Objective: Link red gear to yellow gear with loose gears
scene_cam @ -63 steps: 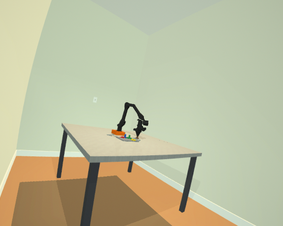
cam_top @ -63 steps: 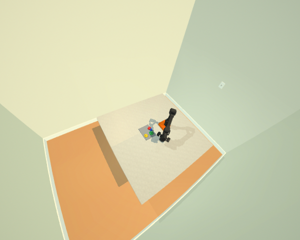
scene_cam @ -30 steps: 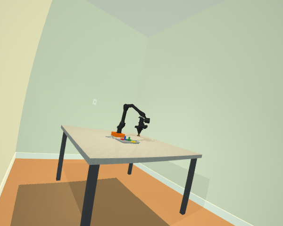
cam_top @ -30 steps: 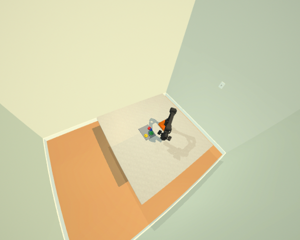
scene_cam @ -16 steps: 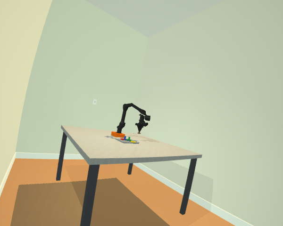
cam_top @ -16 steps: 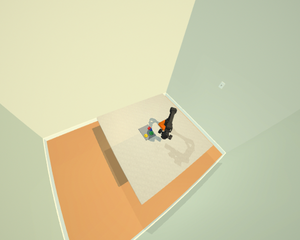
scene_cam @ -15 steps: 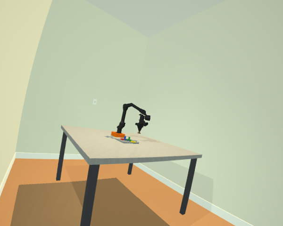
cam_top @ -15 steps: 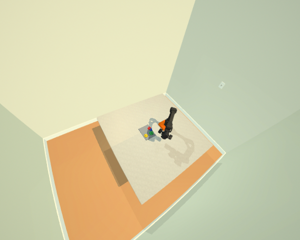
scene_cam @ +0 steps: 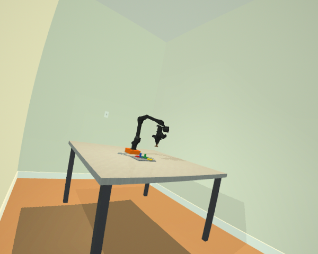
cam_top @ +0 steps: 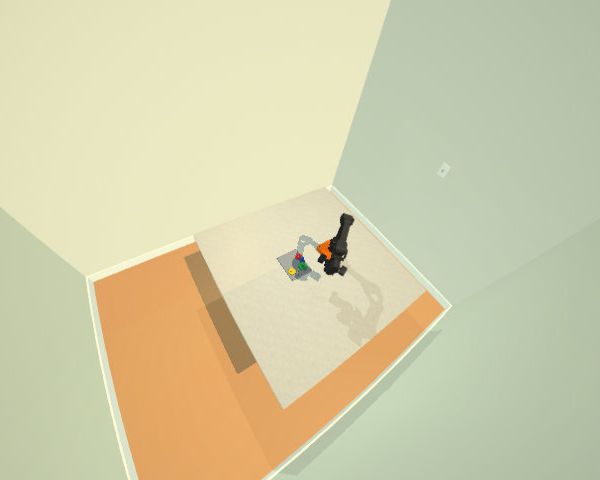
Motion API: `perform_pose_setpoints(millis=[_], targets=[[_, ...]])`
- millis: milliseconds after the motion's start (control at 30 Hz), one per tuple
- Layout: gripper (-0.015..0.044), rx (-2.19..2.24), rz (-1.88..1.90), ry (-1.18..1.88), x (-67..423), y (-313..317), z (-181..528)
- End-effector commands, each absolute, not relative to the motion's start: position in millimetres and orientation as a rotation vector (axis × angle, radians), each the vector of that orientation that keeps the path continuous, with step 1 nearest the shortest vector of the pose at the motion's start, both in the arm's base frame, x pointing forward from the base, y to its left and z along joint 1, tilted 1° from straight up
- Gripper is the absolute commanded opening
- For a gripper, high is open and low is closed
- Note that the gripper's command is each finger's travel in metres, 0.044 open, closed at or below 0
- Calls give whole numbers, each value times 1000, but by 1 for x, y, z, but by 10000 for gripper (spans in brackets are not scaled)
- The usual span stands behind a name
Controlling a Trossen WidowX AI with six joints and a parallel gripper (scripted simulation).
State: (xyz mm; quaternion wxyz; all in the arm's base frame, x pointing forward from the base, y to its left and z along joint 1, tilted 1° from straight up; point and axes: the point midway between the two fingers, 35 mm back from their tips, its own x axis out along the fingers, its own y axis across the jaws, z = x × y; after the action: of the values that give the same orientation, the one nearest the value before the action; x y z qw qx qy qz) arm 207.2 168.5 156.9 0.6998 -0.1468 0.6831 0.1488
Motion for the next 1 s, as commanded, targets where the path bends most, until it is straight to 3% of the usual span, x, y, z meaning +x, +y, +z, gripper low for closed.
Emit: perform_pose_setpoints(millis=[0,967], targets=[[0,-318,332,1509,207,168,168],[0,-310,341,1501,246,139,153]])
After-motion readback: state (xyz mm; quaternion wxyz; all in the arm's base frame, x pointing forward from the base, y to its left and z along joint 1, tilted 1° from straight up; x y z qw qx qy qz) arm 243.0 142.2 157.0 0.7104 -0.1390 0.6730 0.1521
